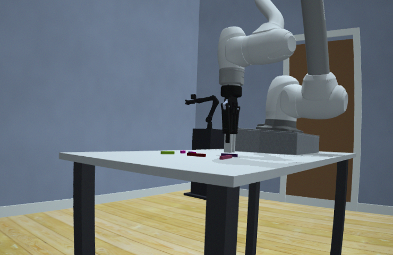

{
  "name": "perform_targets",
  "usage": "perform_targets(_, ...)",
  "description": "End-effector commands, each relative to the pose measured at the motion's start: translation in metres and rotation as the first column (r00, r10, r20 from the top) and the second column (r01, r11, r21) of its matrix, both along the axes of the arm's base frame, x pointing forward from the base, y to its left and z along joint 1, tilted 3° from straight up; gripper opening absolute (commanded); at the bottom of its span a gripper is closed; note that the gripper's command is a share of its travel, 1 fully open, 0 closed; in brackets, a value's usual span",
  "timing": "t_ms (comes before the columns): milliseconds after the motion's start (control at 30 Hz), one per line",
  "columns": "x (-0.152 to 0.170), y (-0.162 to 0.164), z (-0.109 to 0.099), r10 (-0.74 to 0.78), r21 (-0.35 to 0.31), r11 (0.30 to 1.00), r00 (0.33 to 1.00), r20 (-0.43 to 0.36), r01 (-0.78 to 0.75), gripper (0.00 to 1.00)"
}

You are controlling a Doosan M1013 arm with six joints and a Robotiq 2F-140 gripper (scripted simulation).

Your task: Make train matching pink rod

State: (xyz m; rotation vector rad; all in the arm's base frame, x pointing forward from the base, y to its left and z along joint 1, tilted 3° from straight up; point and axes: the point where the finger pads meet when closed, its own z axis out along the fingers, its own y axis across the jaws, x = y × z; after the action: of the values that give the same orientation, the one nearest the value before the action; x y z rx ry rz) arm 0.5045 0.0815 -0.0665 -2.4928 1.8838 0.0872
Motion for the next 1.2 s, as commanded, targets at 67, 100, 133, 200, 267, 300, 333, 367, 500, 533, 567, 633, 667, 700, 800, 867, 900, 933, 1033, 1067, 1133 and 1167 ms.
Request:
perform_targets(67,0.0,0.0,-0.004,0.0,0.0,1.0,1.0,0.0,0.0,0.15)
perform_targets(100,0.0,0.0,-0.006,0.0,0.0,1.0,1.0,0.0,0.0,0.15)
perform_targets(133,0.0,0.0,-0.007,0.0,0.0,1.0,1.0,0.0,0.0,0.15)
perform_targets(200,0.0,0.0,-0.008,0.0,0.0,1.0,1.0,0.0,0.0,0.15)
perform_targets(267,0.0,0.001,-0.01,0.0,0.0,1.0,1.0,0.0,0.0,0.15)
perform_targets(300,0.0,0.001,-0.011,0.0,0.0,1.0,1.0,0.0,0.0,0.15)
perform_targets(333,0.0,0.001,-0.011,0.0,0.0,1.0,1.0,0.0,0.0,0.15)
perform_targets(367,0.0,0.001,-0.011,0.0,0.0,1.0,1.0,0.0,0.0,0.15)
perform_targets(500,0.0,0.001,-0.012,0.0,0.0,1.0,1.0,0.0,0.0,0.15)
perform_targets(533,0.0,0.001,-0.013,0.0,0.0,1.0,1.0,0.0,0.0,0.15)
perform_targets(567,0.0,0.001,-0.013,0.0,0.0,1.0,1.0,0.0,0.0,0.15)
perform_targets(633,0.0,0.001,-0.013,0.0,0.0,1.0,1.0,0.0,0.0,0.15)
perform_targets(667,0.0,0.001,-0.013,0.0,0.0,1.0,1.0,0.0,0.0,0.15)
perform_targets(700,0.0,0.001,-0.013,0.0,0.0,1.0,1.0,0.0,0.0,0.15)
perform_targets(800,0.0,0.001,-0.013,0.0,0.0,1.0,1.0,0.0,0.0,0.15)
perform_targets(867,0.0,0.001,-0.013,0.0,0.0,1.0,1.0,0.0,0.0,0.15)
perform_targets(900,0.0,0.001,-0.013,0.0,0.0,1.0,1.0,0.0,0.0,0.15)
perform_targets(933,0.0,0.001,-0.013,0.0,0.0,1.0,1.0,0.0,0.0,0.15)
perform_targets(1033,0.0,0.001,-0.013,0.0,0.0,1.0,1.0,0.0,0.0,0.15)
perform_targets(1067,0.0,0.001,-0.013,0.0,0.0,1.0,1.0,0.0,0.0,0.15)
perform_targets(1133,0.0,0.001,-0.013,0.0,0.0,1.0,1.0,0.0,0.0,0.15)
perform_targets(1167,0.0,0.001,-0.013,0.0,0.0,1.0,1.0,0.0,0.0,0.15)
